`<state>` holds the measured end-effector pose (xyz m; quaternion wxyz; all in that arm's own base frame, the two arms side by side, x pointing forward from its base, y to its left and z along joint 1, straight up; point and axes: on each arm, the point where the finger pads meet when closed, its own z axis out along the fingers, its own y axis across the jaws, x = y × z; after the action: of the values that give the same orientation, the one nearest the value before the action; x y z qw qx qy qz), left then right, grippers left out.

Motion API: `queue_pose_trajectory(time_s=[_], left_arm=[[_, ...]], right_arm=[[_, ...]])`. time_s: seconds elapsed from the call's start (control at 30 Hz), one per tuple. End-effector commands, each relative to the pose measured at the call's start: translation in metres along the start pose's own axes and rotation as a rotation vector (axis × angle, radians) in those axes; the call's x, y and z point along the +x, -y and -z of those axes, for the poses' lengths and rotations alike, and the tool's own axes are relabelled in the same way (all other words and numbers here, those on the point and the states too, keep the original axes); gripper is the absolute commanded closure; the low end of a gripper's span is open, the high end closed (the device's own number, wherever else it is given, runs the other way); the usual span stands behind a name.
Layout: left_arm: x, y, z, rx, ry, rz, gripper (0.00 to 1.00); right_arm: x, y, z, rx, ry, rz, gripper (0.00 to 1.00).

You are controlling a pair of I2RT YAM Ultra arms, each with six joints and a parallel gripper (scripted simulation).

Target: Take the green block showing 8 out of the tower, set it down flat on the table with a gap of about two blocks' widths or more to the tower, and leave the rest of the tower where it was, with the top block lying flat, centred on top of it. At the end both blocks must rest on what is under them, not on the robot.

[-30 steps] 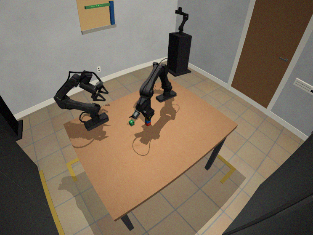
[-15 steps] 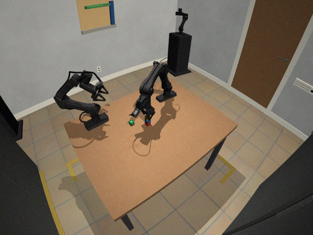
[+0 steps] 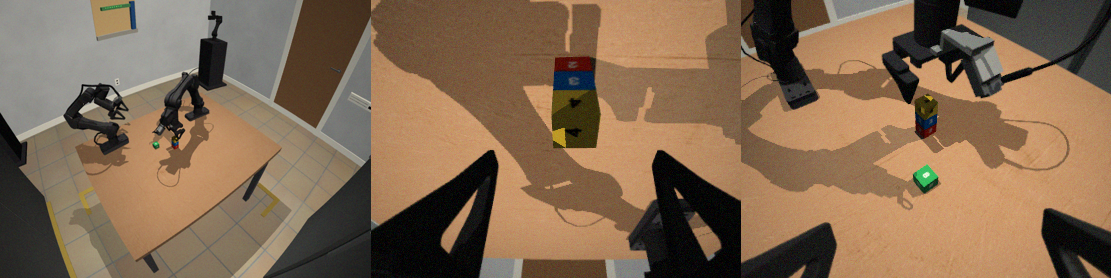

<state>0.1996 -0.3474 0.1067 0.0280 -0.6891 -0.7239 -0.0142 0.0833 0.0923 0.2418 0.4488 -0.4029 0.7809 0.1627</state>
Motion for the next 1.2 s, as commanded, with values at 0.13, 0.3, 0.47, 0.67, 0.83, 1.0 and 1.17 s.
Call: queue_pose_trajectory(time_s=[0.13, 0.3, 0.47, 0.67, 0.83, 1.0, 1.17], left_arm=[[-0.003, -0.021, 0.027, -0.109, 0.129, 0.074, 0.0], [0.025, -0.039, 0.052, -0.204, 0.233, 0.172, 0.0], [0.053, -0.049, 0.068, -0.268, 0.301, 0.247, 0.0], [0.107, -0.075, 0.112, -0.43, 0.492, 0.413, 0.0], [0.14, -0.09, 0.139, -0.518, 0.627, 0.512, 0.0], [0.174, -0.107, 0.167, -0.624, 0.758, 0.621, 0.0], [0.204, -0.123, 0.195, -0.724, 0.888, 0.72, 0.0]], right_arm=[[-0.025, 0.007, -0.008, 0.019, 0.001, -0.007, 0.0], [-0.048, 0.01, -0.034, 0.002, -0.088, -0.011, 0.0], [-0.06, 0.011, -0.058, -0.009, -0.165, -0.009, 0.0], [-0.076, 0.011, -0.106, -0.024, -0.286, -0.005, 0.0], [-0.079, 0.01, -0.134, -0.031, -0.35, -0.001, 0.0], [-0.079, 0.008, -0.161, -0.037, -0.405, 0.003, 0.0], [-0.078, 0.006, -0.185, -0.041, -0.451, 0.006, 0.0]])
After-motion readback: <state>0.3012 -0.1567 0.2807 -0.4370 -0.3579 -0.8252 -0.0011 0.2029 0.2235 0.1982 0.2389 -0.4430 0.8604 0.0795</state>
